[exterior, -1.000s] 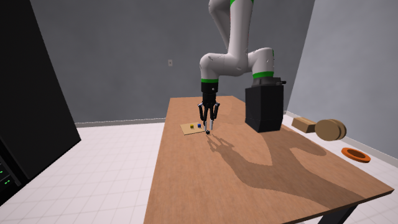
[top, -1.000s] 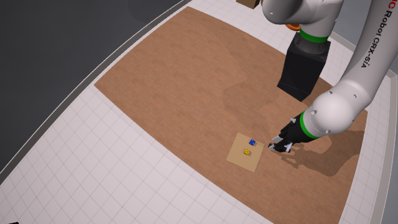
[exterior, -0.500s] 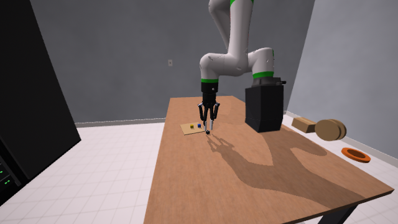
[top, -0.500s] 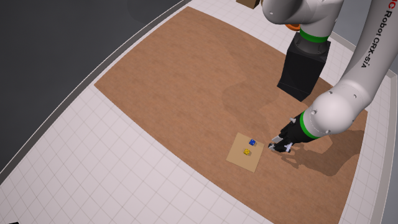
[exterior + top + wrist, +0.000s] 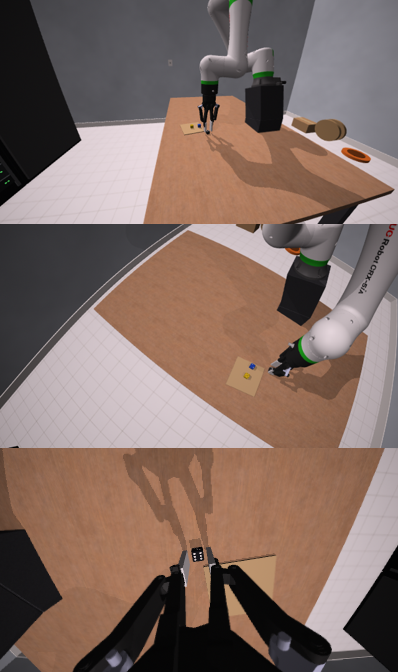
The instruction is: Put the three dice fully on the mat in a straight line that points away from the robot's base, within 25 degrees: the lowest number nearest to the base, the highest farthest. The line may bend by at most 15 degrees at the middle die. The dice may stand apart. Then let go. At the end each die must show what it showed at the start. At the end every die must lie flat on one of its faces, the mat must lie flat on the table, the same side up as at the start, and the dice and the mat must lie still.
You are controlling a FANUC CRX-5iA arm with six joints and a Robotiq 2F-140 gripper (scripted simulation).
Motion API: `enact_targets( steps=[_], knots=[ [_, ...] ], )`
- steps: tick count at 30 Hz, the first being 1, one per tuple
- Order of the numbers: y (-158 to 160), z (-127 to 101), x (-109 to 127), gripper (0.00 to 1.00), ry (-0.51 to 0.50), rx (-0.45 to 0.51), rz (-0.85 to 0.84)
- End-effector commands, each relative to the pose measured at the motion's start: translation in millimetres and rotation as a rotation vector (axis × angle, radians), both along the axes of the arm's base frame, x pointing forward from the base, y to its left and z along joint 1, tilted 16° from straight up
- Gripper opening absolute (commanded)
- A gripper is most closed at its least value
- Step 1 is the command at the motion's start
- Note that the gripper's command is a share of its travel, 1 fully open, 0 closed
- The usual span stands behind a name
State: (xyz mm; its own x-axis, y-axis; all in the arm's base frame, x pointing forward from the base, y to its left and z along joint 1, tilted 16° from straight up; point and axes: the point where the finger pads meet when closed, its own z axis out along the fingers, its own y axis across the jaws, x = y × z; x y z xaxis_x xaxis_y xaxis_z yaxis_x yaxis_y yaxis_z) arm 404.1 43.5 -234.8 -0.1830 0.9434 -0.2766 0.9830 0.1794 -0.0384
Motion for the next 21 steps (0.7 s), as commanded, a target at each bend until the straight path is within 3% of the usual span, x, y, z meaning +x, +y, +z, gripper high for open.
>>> enact_targets(
  steps=[1, 21],
  knots=[
    [-1.4, -4.9, 0.3, 0.21, -0.001, 0.0, 0.0],
    [-4.6, -16.0, 0.4, 0.21, -0.001, 0.0, 0.0]
  ],
)
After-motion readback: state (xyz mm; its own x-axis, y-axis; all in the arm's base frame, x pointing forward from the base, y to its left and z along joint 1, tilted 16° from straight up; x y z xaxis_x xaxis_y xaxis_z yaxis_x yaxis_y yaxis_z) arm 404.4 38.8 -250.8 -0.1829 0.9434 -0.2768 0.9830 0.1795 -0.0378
